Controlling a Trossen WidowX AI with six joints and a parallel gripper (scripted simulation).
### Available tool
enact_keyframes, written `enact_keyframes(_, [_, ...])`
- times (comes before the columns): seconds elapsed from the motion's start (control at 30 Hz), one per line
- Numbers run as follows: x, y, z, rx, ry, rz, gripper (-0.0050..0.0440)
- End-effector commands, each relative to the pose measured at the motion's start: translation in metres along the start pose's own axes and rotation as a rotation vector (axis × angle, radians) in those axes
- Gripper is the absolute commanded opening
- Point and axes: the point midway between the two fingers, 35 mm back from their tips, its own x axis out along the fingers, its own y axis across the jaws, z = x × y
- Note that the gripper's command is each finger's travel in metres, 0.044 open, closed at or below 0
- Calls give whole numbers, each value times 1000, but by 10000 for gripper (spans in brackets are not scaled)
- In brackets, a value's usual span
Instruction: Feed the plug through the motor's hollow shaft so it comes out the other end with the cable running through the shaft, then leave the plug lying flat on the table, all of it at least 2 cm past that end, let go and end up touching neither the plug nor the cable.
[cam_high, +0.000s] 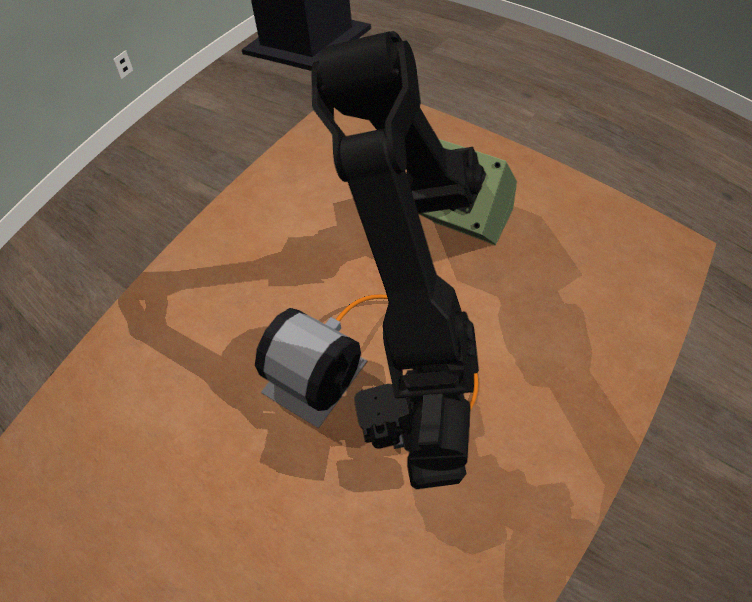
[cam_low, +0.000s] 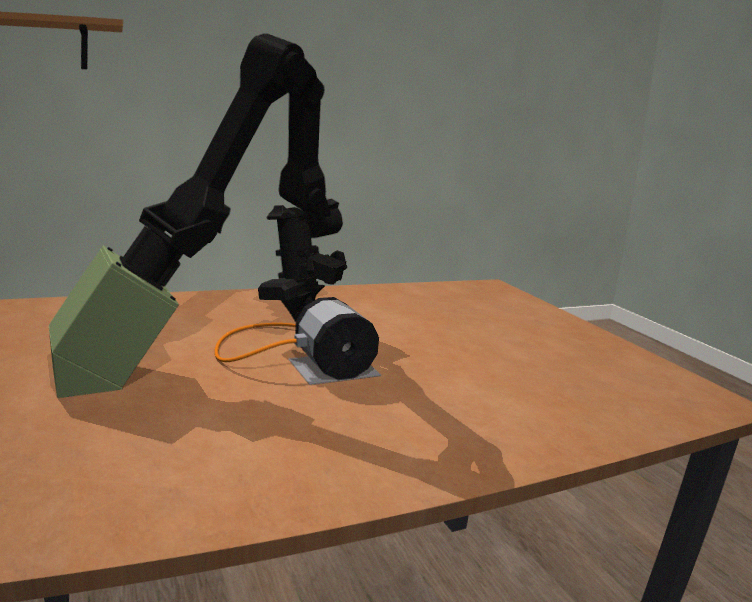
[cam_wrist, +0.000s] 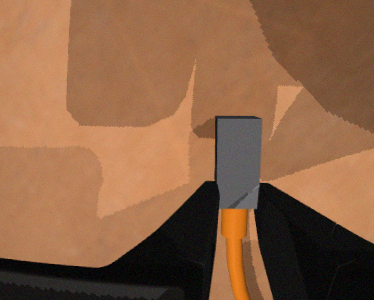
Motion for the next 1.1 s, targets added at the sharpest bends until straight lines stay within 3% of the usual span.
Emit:
enact_keyframes(0.0, [-10,2,2,3,-1,6,0])
enact_keyframes(0.47, [-46,0,8,0,4,3,0])
enact_keyframes(0.67, [-32,-13,14,18,24,-48,0])
enact_keyframes(0.97, [-36,-38,51,625,2,-101,0])
enact_keyframes(1.07, [-36,-43,47,704,5,-123,0])
